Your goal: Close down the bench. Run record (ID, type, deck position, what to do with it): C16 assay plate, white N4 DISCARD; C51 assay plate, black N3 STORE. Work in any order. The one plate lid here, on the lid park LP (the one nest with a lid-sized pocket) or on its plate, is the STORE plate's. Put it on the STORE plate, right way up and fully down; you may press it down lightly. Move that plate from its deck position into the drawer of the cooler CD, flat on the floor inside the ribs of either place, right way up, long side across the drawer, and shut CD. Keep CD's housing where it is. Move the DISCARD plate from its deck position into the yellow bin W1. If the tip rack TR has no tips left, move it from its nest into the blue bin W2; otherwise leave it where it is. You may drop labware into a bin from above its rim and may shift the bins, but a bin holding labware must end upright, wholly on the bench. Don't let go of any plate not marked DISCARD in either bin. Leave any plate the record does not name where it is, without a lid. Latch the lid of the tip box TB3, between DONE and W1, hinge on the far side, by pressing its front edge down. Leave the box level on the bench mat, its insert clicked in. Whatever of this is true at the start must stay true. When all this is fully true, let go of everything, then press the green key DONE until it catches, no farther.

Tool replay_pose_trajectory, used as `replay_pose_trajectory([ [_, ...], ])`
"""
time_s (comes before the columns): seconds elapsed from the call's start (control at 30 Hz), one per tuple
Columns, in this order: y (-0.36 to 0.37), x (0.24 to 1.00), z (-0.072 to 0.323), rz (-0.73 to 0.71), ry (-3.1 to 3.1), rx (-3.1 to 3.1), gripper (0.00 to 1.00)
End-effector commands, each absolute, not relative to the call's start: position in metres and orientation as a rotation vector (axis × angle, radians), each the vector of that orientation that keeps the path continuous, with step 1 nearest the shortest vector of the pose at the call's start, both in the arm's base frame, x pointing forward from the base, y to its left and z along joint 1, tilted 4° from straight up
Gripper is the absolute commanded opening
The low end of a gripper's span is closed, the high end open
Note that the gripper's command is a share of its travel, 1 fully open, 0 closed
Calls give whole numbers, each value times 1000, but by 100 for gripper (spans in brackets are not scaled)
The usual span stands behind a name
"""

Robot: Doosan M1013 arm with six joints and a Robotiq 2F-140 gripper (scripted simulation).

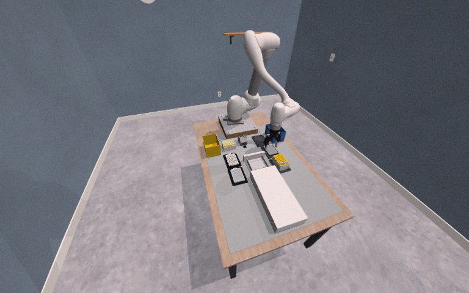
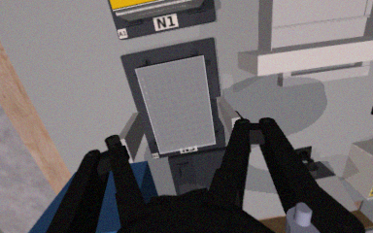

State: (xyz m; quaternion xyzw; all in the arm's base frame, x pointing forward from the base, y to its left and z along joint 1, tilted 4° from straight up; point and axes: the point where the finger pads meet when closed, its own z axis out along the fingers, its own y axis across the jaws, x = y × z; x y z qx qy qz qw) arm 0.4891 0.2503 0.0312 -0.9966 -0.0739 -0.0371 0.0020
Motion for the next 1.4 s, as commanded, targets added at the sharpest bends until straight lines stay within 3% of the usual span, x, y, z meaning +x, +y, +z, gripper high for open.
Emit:
replay_pose_trajectory([
  [0.0,250,489,36,-116,-232,-3127,66],
  [1.37,250,485,85,-116,-232,-3127,66],
])
